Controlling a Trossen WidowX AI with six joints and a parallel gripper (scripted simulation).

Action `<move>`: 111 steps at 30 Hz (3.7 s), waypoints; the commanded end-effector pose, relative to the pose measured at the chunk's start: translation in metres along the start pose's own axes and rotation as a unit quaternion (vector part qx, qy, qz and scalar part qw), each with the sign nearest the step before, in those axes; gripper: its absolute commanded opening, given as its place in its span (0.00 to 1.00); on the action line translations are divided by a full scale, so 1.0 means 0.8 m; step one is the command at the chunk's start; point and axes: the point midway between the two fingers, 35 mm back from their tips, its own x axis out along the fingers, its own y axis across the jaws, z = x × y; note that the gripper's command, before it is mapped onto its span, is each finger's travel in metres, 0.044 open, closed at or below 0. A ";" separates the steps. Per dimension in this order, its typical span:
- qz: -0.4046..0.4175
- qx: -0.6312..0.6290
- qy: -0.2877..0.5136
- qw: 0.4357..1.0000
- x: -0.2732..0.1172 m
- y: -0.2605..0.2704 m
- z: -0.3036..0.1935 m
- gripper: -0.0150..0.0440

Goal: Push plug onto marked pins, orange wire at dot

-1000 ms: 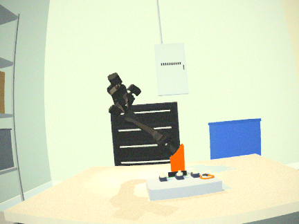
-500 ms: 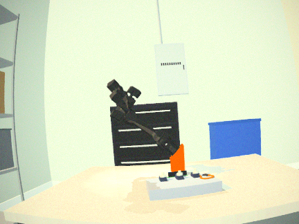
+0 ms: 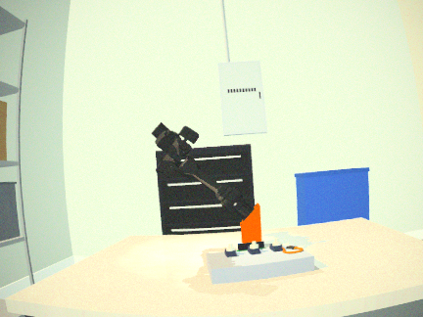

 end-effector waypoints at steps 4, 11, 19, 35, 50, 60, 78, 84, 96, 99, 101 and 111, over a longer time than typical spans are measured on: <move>0.021 -0.010 -0.048 0.999 0.004 -0.008 -0.004 0.45; 0.040 -0.025 -0.109 0.993 0.001 -0.017 -0.004 0.45; 0.053 -0.052 -0.172 0.982 -0.005 -0.027 -0.008 0.45; 0.014 -0.075 0.034 0.997 0.104 -0.005 -0.074 0.45; -0.039 -0.154 0.247 0.956 0.190 0.025 -0.186 0.45; -0.077 -0.233 0.368 0.897 0.222 0.041 -0.273 0.45; -0.139 -0.410 0.526 0.732 0.237 0.054 -0.430 0.45; -0.156 -0.475 0.559 0.662 0.232 0.053 -0.478 0.45; -0.160 -0.491 0.566 0.643 0.240 0.028 -0.508 0.45; -0.160 -0.491 0.566 0.643 0.240 0.028 -0.508 0.45; -0.160 -0.491 0.566 0.643 0.240 0.027 -0.508 0.45; -0.161 -0.491 0.565 0.643 0.245 0.014 -0.518 0.45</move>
